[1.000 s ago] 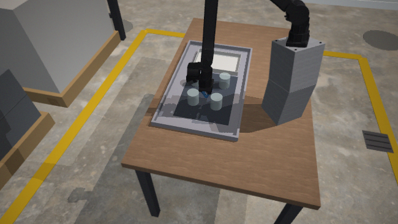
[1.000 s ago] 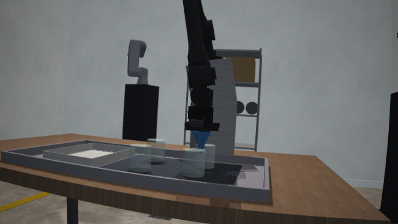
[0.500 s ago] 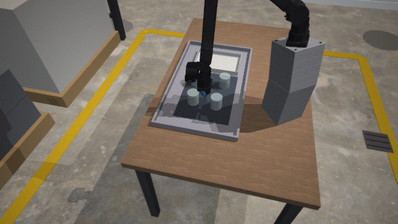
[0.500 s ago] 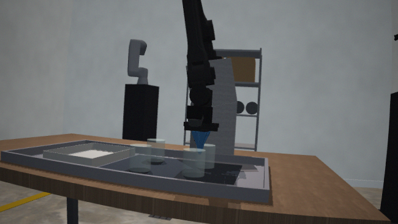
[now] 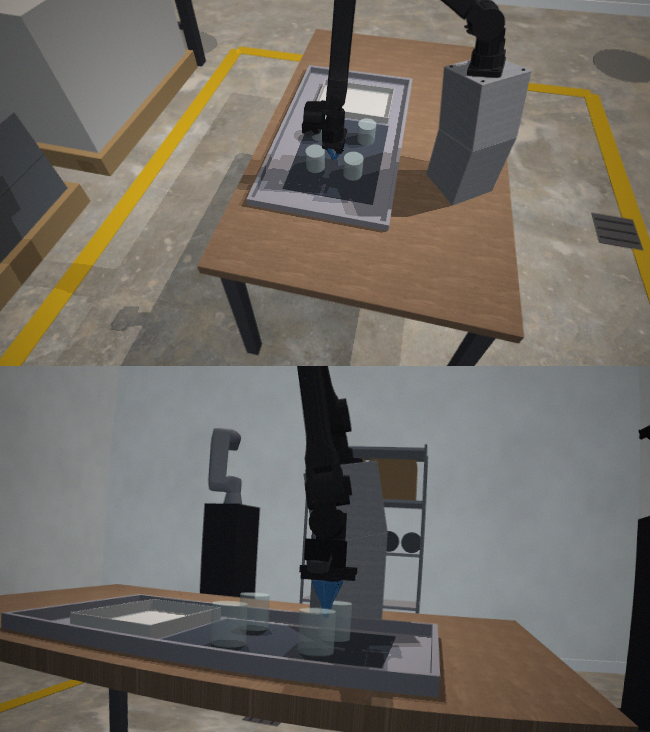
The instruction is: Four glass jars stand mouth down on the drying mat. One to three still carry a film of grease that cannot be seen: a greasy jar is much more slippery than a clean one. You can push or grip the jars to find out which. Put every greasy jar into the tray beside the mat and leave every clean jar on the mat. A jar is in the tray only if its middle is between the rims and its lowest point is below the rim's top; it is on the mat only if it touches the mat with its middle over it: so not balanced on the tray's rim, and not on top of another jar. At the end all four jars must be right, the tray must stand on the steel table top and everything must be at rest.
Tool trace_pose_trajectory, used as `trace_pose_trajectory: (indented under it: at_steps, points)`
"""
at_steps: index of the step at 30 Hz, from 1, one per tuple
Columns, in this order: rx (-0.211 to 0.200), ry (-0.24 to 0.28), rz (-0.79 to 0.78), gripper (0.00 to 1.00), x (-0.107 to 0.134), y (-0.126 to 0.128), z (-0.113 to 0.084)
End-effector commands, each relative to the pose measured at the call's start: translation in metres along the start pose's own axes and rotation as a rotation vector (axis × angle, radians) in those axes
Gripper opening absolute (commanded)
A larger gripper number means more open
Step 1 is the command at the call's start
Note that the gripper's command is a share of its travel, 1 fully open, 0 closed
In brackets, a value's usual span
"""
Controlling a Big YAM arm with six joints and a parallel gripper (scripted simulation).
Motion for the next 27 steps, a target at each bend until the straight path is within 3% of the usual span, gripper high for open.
trace_pose_trajectory:
  at_steps: [1, 27]
  points:
    - [0.002, 0.004, 0.002, 0.00, -0.0015, -0.0041, 0.0022]
    - [0.002, 0.004, 0.002, 0.00, -0.0047, -0.0044, 0.0022]
Point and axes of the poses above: the point where the finger pads meet when closed, its own z axis out along the fingers, its own y axis across the jaws, x = y × z, the point moved 6 cm from there along -z, back along the fingers, and after that the axes turned 5 degrees about -z, right-handed, at the moved point
